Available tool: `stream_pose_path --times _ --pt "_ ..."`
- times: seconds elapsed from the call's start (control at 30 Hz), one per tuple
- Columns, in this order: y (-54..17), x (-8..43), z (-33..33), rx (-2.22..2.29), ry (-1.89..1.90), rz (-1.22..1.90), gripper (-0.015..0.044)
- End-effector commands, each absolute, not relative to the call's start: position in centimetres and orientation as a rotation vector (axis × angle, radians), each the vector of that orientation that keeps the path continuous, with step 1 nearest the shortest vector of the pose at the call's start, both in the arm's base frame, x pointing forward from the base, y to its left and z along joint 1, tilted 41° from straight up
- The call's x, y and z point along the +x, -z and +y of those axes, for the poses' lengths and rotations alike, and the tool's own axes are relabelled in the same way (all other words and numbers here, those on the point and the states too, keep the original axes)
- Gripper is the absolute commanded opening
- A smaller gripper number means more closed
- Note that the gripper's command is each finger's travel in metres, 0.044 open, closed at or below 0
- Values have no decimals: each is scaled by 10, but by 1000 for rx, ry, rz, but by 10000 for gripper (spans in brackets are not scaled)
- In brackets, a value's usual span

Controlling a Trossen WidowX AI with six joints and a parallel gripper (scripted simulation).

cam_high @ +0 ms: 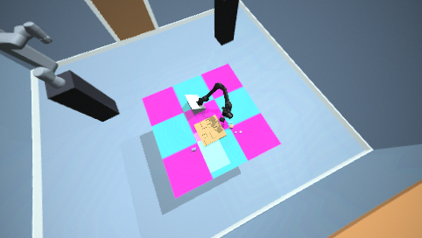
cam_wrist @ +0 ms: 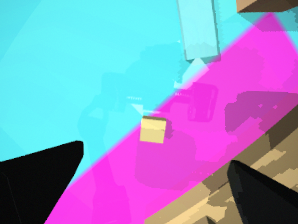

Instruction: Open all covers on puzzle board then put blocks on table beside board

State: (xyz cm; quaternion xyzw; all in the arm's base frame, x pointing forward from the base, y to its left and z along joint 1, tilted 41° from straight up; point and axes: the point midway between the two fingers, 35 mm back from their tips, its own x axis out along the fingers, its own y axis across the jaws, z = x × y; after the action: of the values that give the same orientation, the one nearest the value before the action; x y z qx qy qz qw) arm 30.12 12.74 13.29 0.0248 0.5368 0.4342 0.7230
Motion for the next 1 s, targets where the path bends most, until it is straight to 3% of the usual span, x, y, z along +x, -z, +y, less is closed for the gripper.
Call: stream_pose_path --times 0.0,0.23,0.77,0.97 --pt "-143 300 120 53 -964 1180 440" --pt "-156 297 109 55 -964 1181 440" --pt "-102 318 46 3 -966 1176 20" --pt "-80 320 19 -12 -974 1171 0"
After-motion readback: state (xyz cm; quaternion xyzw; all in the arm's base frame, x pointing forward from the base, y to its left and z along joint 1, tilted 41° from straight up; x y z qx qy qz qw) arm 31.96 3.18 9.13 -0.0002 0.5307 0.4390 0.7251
